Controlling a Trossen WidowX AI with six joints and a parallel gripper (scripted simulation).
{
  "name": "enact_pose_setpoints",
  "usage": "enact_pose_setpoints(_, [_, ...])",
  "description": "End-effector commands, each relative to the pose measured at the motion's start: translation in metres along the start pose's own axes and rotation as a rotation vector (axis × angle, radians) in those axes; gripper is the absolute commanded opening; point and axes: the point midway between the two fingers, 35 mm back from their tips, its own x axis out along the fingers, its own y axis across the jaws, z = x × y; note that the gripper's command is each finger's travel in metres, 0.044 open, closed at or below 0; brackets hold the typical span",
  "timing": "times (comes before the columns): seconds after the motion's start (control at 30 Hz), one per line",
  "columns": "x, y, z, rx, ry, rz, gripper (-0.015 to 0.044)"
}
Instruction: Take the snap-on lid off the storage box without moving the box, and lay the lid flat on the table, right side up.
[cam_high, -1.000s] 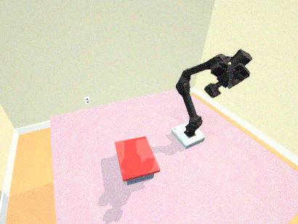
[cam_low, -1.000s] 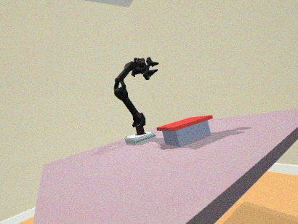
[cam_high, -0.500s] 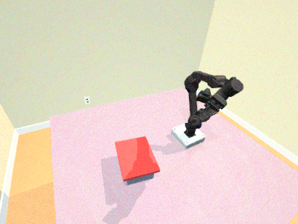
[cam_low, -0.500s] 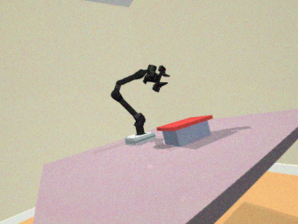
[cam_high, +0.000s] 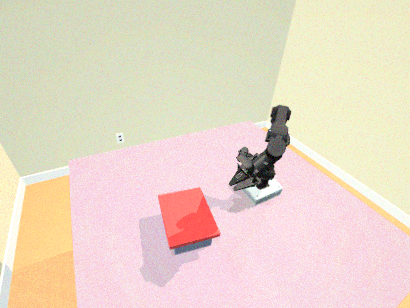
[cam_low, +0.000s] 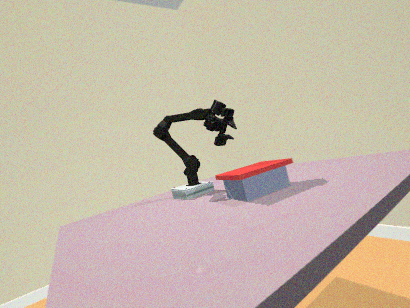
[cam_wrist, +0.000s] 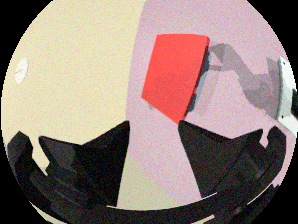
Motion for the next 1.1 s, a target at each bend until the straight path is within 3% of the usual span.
enact_pose_setpoints(0.0, [0.031, -0.031, 0.032, 0.161, -0.067, -0.077, 0.0235])
enact_pose_setpoints(0.47, [0.041, -0.044, 0.043, 0.219, -0.09, -0.102, 0.0235])
enact_pose_setpoints(0.67, [0.074, -0.091, 0.036, 0.219, -0.09, -0.102, 0.0235])
enact_pose_setpoints(1.07, [0.084, -0.093, 0.035, 0.219, -0.09, -0.102, 0.0235])
